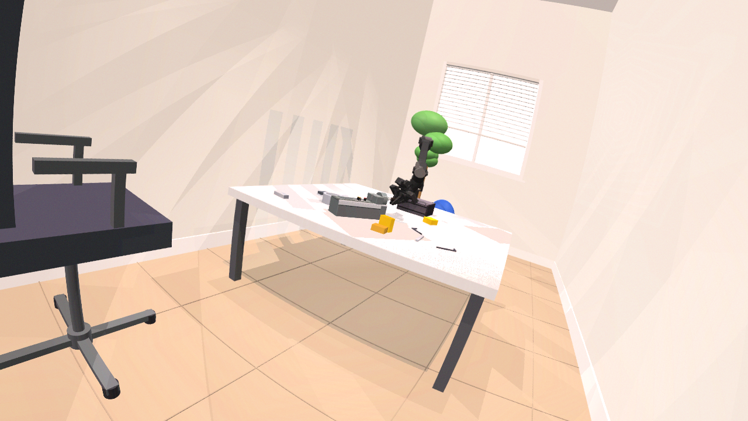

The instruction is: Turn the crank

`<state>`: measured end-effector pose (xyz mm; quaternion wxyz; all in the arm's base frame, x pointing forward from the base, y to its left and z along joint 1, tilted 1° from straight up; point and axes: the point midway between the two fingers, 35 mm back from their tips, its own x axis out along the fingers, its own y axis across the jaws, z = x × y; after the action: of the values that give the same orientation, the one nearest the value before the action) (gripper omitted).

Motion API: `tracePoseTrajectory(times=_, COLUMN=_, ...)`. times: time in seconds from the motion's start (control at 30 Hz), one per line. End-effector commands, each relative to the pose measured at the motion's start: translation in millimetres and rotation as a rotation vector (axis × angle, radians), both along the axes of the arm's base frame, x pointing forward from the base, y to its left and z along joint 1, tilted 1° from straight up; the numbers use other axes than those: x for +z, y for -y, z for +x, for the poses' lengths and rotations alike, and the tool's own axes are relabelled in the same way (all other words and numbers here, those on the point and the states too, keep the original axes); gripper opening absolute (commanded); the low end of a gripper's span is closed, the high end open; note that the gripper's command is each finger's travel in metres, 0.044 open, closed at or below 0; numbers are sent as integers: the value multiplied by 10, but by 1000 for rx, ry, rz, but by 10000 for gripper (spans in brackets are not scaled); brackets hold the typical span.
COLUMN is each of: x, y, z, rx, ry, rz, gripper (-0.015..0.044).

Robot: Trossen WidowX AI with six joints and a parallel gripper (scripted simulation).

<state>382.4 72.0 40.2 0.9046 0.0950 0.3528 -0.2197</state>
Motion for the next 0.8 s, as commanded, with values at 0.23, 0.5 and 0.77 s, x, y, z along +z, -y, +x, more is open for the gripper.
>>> tracePoseTrajectory(times=0.23, x=-208, y=-42, z=32, rx=5, ry=-3, rz=6, gripper=0)
tracePoseTrajectory(times=0.5, x=-327, y=3, z=12, rx=5, ry=-4, rz=6, gripper=0)
tracePoseTrajectory(times=0.77, x=-386, y=48, z=-8, rx=5, ry=-4, rz=5, gripper=0)
